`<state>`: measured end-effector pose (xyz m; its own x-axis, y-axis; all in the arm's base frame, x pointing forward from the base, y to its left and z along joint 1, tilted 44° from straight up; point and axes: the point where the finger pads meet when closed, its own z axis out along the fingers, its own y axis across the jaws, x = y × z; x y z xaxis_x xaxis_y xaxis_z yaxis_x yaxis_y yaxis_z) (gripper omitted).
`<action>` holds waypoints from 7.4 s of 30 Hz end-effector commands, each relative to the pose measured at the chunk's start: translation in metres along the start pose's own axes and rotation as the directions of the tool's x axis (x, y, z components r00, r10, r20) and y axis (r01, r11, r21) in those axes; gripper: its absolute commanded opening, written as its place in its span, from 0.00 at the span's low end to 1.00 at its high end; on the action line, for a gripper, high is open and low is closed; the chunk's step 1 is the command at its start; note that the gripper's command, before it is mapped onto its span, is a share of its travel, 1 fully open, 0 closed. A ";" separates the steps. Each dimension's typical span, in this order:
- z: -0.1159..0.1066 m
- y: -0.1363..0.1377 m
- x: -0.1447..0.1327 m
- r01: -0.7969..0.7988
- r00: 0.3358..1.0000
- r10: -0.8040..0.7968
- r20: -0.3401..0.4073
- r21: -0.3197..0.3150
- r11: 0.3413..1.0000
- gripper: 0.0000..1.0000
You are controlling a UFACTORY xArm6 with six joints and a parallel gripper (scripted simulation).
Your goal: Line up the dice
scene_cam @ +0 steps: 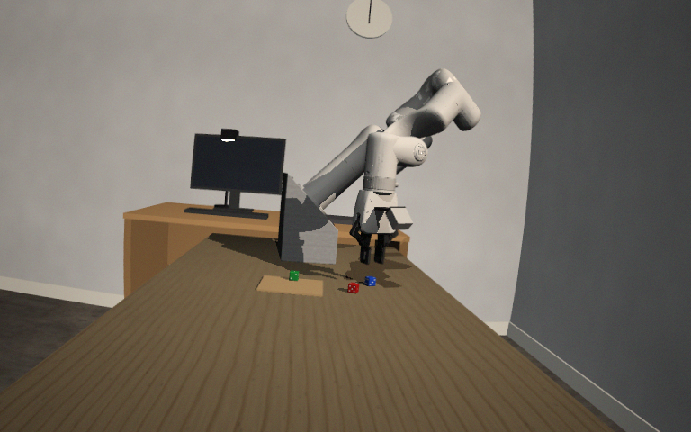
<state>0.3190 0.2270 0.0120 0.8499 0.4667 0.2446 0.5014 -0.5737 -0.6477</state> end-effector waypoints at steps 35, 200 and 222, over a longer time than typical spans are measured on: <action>0.028 0.000 0.001 0.001 1.000 -0.001 -0.003 -0.001 1.000 0.36; 0.052 0.000 0.002 0.001 1.000 -0.001 -0.003 -0.001 1.000 0.15; 0.048 0.000 0.002 0.001 1.000 -0.001 -0.003 -0.001 1.000 0.15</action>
<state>0.3115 0.2624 -0.0249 0.8498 0.4666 0.2450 0.5016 -0.5734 -0.6477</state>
